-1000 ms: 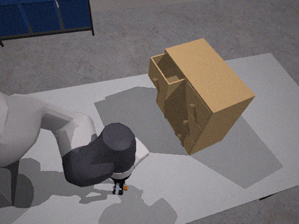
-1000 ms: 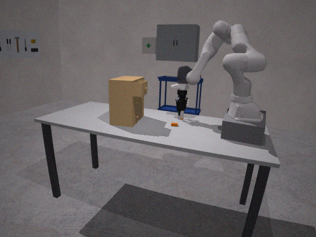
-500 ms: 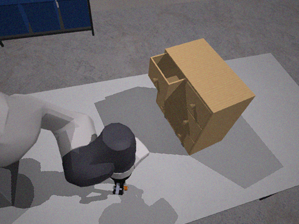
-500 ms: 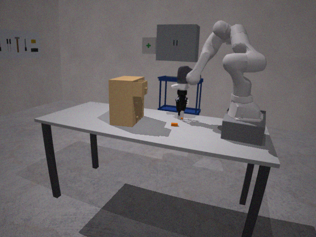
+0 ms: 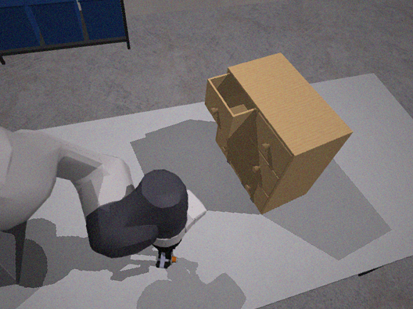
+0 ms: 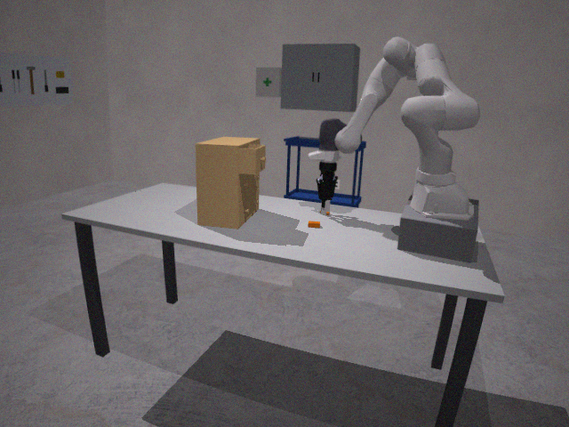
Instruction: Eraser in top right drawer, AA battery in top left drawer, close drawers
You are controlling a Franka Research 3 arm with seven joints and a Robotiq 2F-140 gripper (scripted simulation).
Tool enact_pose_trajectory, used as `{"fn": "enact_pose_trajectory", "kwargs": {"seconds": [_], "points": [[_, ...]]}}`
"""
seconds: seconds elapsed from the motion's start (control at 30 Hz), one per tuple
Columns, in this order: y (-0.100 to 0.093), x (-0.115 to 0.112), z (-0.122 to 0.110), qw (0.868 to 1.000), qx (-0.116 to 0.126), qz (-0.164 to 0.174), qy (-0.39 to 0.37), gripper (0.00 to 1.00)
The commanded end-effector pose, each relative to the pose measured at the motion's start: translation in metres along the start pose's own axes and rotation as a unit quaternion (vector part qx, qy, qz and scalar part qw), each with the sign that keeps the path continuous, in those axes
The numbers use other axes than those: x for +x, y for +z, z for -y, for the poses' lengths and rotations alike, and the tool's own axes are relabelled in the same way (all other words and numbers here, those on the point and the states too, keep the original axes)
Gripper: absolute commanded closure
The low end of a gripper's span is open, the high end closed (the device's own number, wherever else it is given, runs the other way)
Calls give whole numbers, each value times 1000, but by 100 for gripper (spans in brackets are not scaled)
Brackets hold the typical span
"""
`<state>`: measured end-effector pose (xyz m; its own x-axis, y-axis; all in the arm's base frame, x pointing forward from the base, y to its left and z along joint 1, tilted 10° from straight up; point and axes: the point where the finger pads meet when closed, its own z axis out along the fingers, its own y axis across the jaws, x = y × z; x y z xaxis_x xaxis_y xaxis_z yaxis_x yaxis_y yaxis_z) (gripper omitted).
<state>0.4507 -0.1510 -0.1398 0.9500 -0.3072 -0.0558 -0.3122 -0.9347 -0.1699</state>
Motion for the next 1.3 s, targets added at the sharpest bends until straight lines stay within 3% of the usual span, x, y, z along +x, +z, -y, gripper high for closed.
{"fn": "enact_pose_trajectory", "kwargs": {"seconds": [0.0,0.37,0.63,0.73,1.27], "points": [[0,2,0,1000,0,-2,1,94],[-5,2,0,1000,0,-2,1,94],[-78,2,0,1000,0,-2,1,94],[-97,1,0,1000,0,-2,1,94],[-100,2,2,1000,0,-2,-2,94]]}}
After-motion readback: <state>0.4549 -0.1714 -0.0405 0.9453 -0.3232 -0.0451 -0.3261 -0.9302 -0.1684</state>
